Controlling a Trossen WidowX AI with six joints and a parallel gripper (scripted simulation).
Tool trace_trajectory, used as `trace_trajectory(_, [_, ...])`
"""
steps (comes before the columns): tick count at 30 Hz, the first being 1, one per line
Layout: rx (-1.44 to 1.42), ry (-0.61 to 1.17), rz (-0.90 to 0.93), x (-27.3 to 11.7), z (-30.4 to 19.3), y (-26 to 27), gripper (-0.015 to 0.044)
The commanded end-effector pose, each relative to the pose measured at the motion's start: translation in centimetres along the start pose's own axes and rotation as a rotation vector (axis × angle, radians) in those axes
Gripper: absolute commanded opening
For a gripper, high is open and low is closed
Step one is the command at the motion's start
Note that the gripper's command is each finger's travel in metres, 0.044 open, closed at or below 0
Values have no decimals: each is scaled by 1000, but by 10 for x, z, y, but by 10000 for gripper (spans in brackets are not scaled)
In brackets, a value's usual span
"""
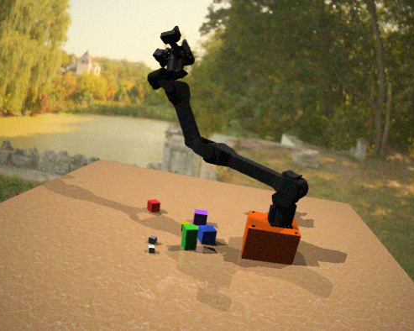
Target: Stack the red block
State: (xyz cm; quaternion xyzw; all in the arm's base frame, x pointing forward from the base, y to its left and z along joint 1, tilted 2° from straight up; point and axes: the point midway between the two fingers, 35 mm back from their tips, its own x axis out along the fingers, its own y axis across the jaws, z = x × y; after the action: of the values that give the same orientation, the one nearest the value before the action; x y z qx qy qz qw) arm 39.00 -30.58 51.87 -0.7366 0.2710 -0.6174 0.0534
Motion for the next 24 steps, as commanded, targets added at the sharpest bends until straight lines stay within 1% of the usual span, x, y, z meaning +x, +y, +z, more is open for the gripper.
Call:
trace_trajectory(1, [1,4,0,1,-2,1,426])
trace_trajectory(2, [5,18,1,4,-8,3,440])
trace_trajectory(8, [-16,193,-26,42,-95,21,440])
trace_trajectory(12, [-79,278,-46,56,-142,19,440])
trace_trajectory(15, [-144,365,-68,67,-190,15,440])
trace_trajectory(19, [-202,494,-123,76,-257,6,440])
trace_trajectory(24, [-278,645,-204,75,-335,-16,440])
